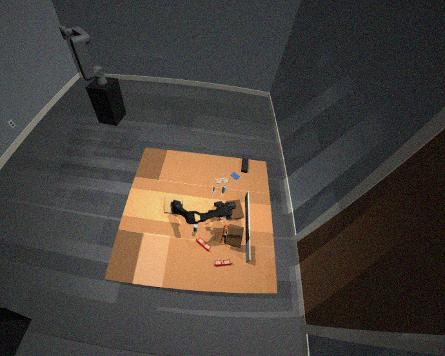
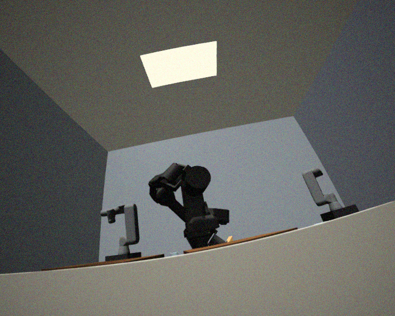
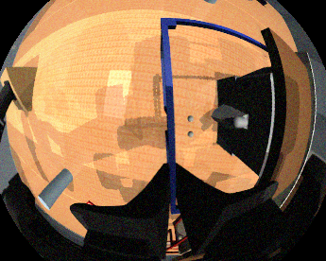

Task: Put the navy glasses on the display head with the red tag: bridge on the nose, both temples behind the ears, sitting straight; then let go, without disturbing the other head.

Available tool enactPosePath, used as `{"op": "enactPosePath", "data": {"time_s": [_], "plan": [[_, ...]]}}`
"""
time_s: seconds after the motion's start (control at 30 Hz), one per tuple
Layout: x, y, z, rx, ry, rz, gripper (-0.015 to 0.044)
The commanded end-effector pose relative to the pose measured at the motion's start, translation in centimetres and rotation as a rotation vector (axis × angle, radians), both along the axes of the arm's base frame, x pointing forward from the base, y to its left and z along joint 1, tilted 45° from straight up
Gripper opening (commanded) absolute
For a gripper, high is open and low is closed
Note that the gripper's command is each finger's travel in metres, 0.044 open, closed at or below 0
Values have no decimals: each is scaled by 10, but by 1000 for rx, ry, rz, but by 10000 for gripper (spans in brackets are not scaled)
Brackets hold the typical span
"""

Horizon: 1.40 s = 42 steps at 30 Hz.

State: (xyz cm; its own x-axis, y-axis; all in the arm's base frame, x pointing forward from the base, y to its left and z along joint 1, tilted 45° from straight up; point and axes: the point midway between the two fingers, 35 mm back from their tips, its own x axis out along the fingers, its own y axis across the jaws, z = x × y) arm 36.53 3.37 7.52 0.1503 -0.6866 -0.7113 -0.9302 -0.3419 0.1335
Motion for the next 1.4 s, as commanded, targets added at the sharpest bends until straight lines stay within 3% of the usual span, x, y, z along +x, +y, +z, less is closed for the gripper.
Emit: {"op": "enactPosePath", "data": {"time_s": [0.0,1.37], "plan": [[6,2,1,-2,0,4,0],[44,14,-6,-1,-3,4,0]]}}
